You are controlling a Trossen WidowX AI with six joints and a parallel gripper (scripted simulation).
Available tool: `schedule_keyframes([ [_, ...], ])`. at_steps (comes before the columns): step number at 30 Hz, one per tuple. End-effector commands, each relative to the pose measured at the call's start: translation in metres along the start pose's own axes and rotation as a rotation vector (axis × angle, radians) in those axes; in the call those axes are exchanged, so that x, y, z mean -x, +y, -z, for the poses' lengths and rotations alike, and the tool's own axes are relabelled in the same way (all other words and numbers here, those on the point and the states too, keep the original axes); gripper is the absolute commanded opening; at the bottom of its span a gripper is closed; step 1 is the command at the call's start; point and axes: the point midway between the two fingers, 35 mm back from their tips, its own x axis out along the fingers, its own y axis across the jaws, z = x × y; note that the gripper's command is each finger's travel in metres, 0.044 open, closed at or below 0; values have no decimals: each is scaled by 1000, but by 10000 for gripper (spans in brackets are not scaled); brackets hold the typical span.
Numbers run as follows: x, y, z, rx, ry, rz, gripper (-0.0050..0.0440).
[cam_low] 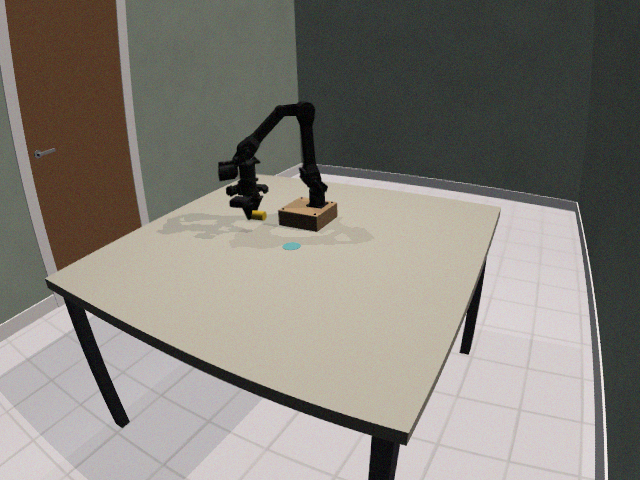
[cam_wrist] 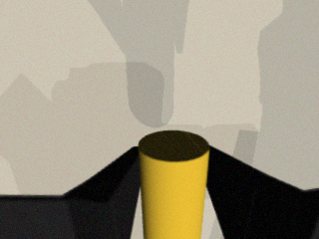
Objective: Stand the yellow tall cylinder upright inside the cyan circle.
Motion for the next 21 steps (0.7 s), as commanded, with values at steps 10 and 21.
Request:
schedule_keyframes([
  [10, 47, 3, -4, -2, -25, -24, 105],
  [21, 77, 0, 1, -2, -25, -24, 105],
])
